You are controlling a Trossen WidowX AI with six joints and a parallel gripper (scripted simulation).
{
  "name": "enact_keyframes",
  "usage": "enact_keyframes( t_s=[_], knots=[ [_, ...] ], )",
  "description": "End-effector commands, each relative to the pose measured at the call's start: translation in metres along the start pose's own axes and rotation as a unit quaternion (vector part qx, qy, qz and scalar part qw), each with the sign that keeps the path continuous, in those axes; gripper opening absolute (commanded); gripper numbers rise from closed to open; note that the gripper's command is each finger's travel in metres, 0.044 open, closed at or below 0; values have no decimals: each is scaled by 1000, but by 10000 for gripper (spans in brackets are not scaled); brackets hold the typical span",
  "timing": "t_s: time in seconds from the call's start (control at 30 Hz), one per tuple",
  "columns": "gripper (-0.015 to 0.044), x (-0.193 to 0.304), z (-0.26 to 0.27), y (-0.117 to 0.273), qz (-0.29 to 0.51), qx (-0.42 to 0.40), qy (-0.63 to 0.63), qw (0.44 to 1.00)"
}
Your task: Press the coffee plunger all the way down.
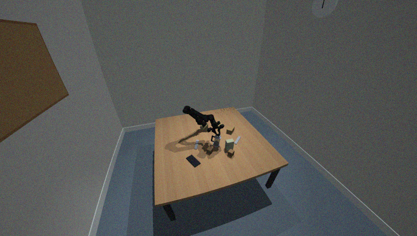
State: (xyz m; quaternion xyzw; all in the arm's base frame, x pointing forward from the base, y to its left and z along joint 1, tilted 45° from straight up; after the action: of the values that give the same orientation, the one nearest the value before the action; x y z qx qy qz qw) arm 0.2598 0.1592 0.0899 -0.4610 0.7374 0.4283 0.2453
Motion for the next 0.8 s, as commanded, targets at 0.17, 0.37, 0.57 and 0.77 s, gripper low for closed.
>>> enact_keyframes(
  t_s=[0.17, 0.37, 0.57, 0.77],
  knots=[
    [114, 2, 0, -2, 7, 4, 4, 1000],
    [114, 0, 1, -1, 1, 1, 1, 1000],
    [114, 0, 1, -1, 1, 1, 1, 1000],
    [245, 0, 1, -1, 1, 1, 1, 1000]
  ],
)
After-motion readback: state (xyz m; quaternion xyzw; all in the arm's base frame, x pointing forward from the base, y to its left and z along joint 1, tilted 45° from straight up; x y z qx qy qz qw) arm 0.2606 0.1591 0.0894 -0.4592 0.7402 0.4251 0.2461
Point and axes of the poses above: the point midway between the two fingers, 35 mm back from their tips, its own y axis back along the fingers, its own z axis across the jaws, x = y × z, the point moved 9 cm from there along y, back along the fingers, and after that the axes turned 15 degrees about -y, right-handed, at the moved point
